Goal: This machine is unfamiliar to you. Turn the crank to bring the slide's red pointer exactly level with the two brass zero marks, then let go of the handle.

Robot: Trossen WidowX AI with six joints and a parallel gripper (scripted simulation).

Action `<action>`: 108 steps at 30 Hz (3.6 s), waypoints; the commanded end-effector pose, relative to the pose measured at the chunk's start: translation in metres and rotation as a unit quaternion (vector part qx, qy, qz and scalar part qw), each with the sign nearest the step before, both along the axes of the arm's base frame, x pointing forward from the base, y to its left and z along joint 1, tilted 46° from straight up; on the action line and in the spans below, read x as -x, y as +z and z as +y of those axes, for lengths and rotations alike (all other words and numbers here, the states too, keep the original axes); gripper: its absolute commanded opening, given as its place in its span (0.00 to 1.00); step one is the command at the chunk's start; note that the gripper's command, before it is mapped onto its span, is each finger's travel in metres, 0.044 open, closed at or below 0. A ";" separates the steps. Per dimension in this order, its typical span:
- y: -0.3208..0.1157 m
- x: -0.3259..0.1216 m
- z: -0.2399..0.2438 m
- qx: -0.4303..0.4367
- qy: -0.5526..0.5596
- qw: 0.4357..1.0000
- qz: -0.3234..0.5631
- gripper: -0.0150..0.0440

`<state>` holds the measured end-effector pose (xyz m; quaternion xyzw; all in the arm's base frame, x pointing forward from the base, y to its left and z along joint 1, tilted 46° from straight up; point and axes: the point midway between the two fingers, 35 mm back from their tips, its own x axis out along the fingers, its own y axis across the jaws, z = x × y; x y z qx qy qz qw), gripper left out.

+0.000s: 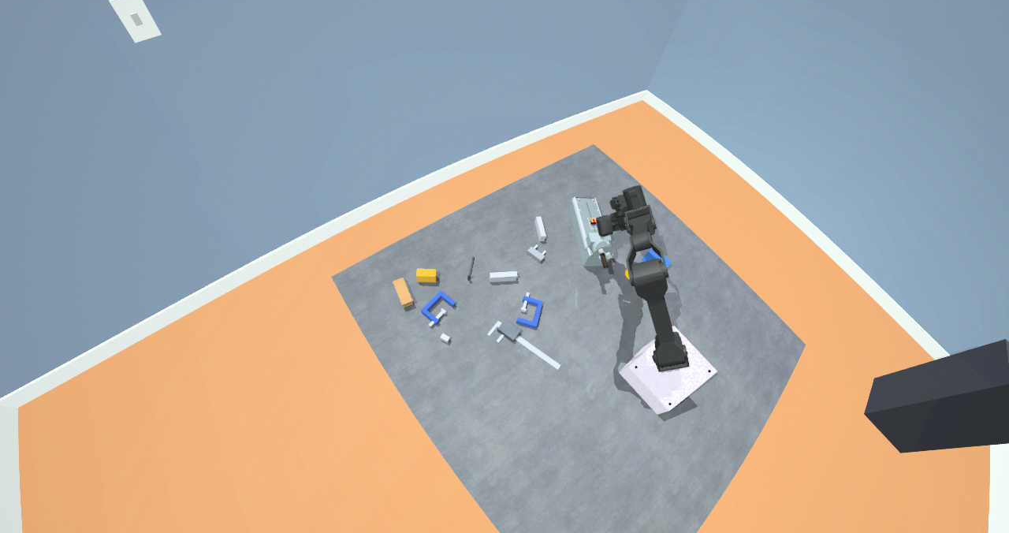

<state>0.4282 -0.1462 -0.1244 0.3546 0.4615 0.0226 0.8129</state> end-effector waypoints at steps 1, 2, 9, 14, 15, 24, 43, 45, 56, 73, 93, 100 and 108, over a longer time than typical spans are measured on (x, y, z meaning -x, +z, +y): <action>0.000 0.000 0.000 0.000 0.000 1.000 0.000 0.25; 0.000 0.000 0.000 0.000 0.000 1.000 0.000 0.30; 0.000 0.000 0.000 0.000 0.000 1.000 0.000 0.61; 0.000 0.000 0.000 0.000 0.000 1.000 0.000 0.83; 0.000 0.000 0.000 0.000 0.000 1.000 0.000 0.88; 0.000 0.000 0.000 0.000 0.000 1.000 0.000 0.78; 0.000 0.000 0.000 0.000 0.000 1.000 0.000 0.25; 0.000 0.000 0.000 0.000 0.000 1.000 0.000 0.25; 0.000 0.000 0.000 0.000 0.000 1.000 0.000 0.25; 0.000 0.000 0.000 0.000 0.000 1.000 0.000 0.97; 0.000 0.000 0.000 0.000 0.000 1.000 0.000 0.25; 0.000 0.000 0.000 0.000 0.000 1.000 0.000 0.25; 0.000 0.000 0.000 -0.001 0.000 1.000 0.000 0.25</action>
